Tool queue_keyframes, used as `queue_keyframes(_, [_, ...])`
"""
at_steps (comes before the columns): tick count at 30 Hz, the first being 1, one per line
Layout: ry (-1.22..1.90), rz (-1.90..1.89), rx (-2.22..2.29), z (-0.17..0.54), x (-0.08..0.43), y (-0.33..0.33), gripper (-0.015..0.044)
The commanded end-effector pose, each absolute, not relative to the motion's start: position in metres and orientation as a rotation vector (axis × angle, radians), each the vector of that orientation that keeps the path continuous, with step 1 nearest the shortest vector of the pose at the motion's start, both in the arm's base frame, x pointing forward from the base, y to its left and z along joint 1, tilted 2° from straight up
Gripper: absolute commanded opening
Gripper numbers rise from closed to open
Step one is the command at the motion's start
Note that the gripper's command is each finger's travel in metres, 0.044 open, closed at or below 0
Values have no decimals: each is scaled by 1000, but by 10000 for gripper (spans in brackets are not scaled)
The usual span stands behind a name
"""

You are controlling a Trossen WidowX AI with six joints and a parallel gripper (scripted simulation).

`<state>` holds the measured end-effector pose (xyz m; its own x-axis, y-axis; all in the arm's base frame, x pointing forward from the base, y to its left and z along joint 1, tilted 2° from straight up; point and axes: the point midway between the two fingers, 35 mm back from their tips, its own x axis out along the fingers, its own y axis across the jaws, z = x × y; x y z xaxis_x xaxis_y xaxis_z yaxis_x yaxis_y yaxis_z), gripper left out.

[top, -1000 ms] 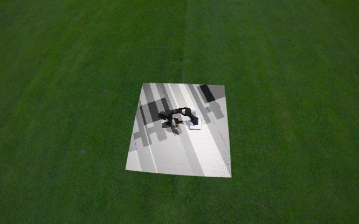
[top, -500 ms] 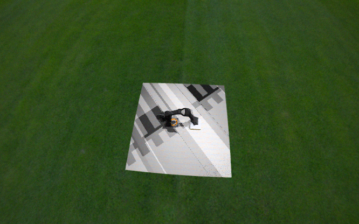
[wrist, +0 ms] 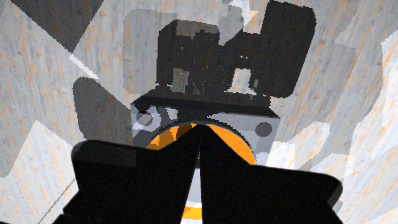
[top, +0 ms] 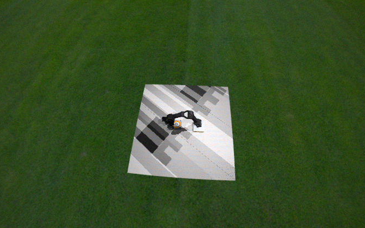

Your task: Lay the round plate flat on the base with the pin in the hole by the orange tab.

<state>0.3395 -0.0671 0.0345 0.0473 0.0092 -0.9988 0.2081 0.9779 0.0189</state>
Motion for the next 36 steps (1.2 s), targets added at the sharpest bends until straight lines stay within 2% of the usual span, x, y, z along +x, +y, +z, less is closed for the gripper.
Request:
queue_keyframes(1, [1520, -146, 180, 35, 339, -59, 0])
queue_keyframes(36, [1522, -144, 183, 38, 315, -16, 0])
